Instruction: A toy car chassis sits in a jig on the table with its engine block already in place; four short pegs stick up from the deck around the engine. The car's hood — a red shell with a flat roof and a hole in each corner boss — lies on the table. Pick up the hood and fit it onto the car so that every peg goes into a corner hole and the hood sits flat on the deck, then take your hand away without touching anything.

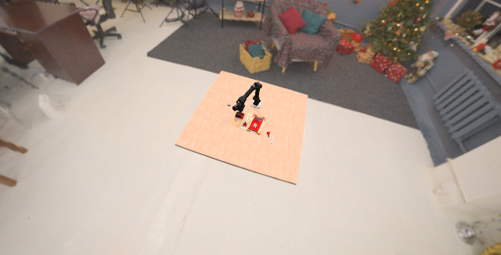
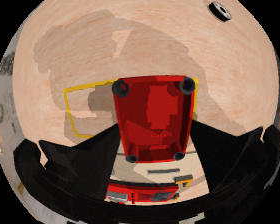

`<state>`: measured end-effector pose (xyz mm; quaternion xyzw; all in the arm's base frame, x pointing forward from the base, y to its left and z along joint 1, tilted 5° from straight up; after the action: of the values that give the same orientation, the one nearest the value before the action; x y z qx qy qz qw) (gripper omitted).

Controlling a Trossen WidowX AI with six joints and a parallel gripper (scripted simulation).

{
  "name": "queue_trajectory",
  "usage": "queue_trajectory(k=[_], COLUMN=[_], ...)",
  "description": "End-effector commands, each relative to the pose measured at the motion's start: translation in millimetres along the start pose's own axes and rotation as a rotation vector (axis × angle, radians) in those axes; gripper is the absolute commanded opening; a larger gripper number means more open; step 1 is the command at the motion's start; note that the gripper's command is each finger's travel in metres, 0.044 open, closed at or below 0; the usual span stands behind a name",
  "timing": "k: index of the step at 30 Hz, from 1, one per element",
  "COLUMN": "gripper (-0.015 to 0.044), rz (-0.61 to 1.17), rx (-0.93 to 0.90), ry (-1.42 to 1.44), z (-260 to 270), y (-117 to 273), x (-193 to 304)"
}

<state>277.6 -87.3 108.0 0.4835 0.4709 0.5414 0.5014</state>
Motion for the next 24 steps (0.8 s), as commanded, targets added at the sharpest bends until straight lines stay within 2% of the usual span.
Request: queue_trajectory(k=[1,24], gripper=[0.0000,0.0000], rz=[-0.002,-0.002], rx=[-0.006,-0.006], ry=[0.004,0.004], z=[1,1], y=[12,70], x=[0,0])
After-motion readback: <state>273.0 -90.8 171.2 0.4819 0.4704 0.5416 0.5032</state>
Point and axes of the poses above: the point midway between the two fingers, 35 mm back from their tips, its own y axis back along the fingers, its own z axis across the jaws, x = y × z, the point moved 4 cm from there along y, back along the fingers, and after that the axes turned 10 degrees about -y, right-handed, at the moved point
